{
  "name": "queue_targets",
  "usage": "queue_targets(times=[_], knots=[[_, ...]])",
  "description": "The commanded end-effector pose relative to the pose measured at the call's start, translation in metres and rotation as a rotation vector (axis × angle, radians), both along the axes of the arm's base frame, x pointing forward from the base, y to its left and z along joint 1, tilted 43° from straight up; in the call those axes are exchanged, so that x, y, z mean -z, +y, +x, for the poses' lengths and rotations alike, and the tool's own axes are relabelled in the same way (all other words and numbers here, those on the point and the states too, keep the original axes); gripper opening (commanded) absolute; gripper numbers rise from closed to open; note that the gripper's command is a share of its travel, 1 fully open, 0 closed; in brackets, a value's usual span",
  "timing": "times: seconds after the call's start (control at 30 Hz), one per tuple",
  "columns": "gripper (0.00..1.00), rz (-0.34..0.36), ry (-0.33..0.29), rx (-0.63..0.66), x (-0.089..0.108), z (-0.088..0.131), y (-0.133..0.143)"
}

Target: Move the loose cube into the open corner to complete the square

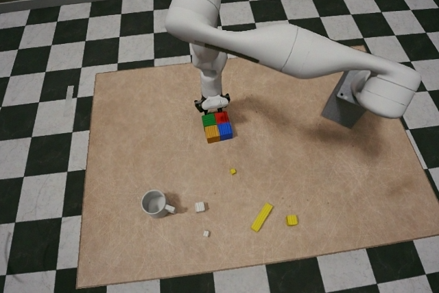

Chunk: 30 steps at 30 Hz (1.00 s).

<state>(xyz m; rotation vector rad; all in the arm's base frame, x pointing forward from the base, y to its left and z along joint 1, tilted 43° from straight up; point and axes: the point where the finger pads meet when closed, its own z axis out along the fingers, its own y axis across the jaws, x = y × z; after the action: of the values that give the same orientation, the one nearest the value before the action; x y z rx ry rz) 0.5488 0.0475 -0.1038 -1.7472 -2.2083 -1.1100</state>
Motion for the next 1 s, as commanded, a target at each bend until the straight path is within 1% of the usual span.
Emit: queue_targets(times=[0.0, 0.97], knots=[[0.53, -0.001, -0.001, 0.001, -0.0005, 0.0005, -0.001], [0.53, -0.001, -0.001, 0.001, -0.002, -0.0005, 0.0014]])
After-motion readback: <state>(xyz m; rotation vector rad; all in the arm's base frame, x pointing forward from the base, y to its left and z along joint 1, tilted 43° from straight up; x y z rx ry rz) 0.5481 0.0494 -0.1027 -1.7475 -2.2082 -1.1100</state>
